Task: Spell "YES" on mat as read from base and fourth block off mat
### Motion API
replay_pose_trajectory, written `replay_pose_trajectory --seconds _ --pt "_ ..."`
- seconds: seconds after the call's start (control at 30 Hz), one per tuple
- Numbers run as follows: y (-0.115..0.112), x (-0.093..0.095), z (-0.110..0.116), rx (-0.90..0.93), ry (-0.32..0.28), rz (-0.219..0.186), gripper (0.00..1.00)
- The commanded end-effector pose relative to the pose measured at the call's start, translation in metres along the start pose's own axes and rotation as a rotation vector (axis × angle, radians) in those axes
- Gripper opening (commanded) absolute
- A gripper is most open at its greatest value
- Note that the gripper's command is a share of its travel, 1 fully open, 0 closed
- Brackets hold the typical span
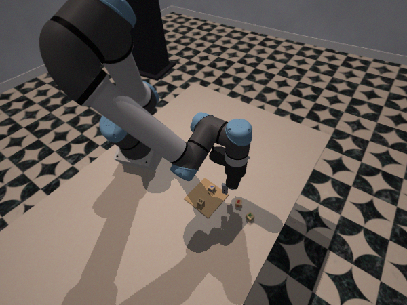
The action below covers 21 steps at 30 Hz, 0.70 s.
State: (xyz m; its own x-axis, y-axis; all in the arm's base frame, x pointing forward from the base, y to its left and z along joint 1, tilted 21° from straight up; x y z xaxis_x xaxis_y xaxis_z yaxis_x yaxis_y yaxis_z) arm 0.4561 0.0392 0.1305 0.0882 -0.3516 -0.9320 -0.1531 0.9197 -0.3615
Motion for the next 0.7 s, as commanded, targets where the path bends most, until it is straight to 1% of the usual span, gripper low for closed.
replay_pose_trajectory --seconds 0.0,0.07,0.17,0.67 --pt "-0.006 0.004 0.032 -0.105 0.003 0.000 1.00" --pt "-0.009 0.006 0.045 -0.142 0.003 0.000 1.00" --pt "-0.010 0.008 0.055 -0.168 0.003 0.000 1.00" --pt "-0.011 0.008 0.055 -0.168 0.004 0.001 1.00"
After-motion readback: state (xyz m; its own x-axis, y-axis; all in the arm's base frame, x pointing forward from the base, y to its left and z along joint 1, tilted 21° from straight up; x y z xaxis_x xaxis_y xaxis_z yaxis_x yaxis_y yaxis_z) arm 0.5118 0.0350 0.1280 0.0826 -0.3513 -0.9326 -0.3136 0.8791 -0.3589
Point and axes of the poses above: the point where the finger pads meet when closed, its own x axis out along the fingers, its own y axis across the jaws, z = x × y, the point moved 10 cm from there along -x, back along the fingers, and after that the axes turned 5 degrees about -x, right-handed, at the moved point
